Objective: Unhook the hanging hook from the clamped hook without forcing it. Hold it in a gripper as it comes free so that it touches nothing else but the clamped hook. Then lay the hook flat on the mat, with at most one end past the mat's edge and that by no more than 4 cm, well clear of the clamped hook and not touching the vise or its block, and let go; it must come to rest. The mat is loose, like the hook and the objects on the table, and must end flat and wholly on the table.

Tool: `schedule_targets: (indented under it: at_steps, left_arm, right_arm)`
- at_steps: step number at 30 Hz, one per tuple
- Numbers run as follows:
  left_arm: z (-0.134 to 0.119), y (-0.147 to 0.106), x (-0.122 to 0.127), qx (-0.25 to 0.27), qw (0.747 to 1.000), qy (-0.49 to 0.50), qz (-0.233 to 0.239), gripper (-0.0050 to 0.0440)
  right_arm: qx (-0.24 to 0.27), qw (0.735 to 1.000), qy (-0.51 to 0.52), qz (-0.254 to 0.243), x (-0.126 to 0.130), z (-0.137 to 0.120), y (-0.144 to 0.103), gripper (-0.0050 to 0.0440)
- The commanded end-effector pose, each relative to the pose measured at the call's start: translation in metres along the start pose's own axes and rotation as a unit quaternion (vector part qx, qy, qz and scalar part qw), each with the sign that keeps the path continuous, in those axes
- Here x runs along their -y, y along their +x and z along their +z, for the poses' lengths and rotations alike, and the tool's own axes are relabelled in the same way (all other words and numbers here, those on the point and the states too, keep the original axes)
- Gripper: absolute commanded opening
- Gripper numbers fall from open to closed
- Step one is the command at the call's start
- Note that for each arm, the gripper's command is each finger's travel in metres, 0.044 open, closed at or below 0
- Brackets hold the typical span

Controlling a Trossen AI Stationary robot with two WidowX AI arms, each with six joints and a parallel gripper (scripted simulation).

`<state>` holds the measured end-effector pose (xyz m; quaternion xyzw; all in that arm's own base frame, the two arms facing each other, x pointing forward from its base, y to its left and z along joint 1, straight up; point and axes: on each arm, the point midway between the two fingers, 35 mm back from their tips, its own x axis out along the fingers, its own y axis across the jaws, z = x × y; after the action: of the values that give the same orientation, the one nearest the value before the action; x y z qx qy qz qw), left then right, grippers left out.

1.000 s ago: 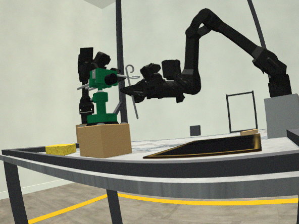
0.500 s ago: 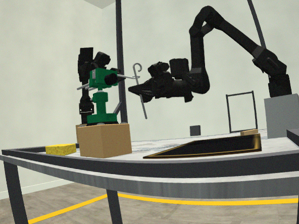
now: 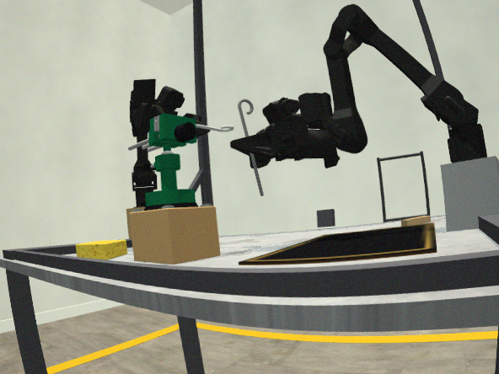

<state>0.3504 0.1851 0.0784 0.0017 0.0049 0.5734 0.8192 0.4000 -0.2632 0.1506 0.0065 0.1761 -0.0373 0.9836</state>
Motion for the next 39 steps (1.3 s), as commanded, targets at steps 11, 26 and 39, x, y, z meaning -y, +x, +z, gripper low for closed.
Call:
schedule_targets:
  at_steps: [11, 26, 39]
  left_arm:
    - [0.0091, -0.0080, -0.0139, 0.006, 1.000, -0.009, 0.001, 0.0000]
    - [0.0091, -0.0080, -0.0139, 0.006, 1.000, -0.009, 0.001, 0.0000]
    - [0.0091, -0.0080, -0.0139, 0.006, 1.000, -0.009, 0.001, 0.0000]
  right_arm:
    - [0.015, 1.000, -0.008, -0.001, 0.0008, 0.0141, -0.0033, 0.0440]
    - [0.015, 1.000, -0.008, -0.001, 0.0008, 0.0141, -0.0033, 0.0440]
    - [0.015, 1.000, -0.008, -0.001, 0.0008, 0.0141, -0.0033, 0.0440]
